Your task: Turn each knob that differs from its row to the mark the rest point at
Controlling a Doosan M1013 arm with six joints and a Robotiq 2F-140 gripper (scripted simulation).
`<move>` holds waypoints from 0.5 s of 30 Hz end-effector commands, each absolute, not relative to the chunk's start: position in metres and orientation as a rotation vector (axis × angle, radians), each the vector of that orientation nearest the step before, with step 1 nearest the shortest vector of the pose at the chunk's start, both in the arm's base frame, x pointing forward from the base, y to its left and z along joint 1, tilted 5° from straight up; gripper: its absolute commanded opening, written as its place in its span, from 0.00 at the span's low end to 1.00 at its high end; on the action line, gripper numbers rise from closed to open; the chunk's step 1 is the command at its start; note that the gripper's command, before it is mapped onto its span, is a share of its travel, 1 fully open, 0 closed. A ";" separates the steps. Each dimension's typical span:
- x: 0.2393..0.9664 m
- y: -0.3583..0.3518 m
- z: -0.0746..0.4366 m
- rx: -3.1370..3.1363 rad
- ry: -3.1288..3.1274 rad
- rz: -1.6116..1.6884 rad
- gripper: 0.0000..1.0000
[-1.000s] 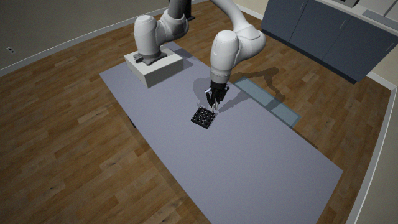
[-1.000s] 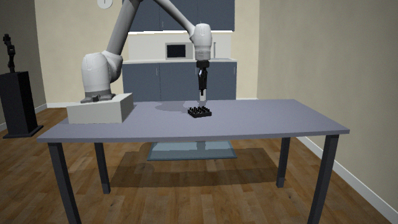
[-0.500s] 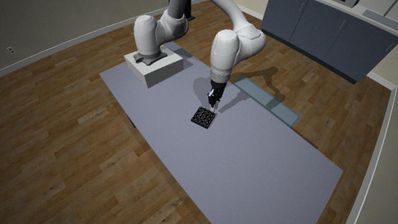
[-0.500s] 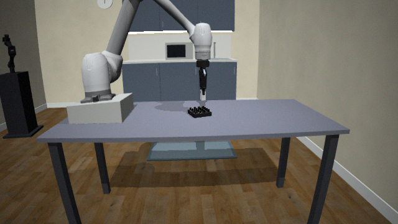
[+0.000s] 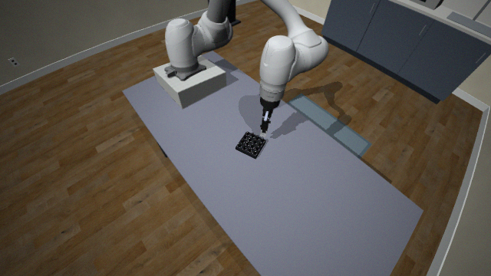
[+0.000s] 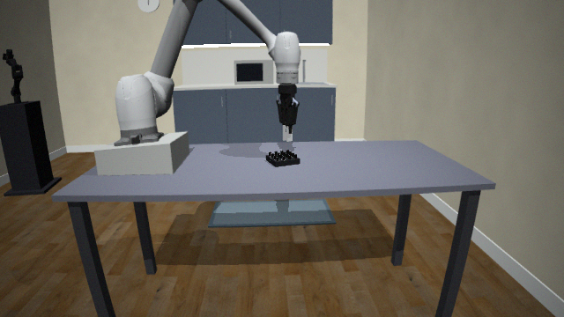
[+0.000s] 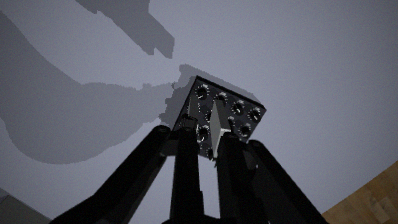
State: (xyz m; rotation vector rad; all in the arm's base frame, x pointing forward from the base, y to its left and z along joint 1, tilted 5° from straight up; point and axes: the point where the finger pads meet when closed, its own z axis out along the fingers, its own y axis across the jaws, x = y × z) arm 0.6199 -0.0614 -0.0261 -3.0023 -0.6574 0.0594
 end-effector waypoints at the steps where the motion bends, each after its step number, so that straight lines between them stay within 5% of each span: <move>1: 0.620 -0.061 -0.025 -2.929 -0.885 0.043 0.12; 15: 0.620 -0.062 -0.022 -2.668 -1.490 0.015 0.12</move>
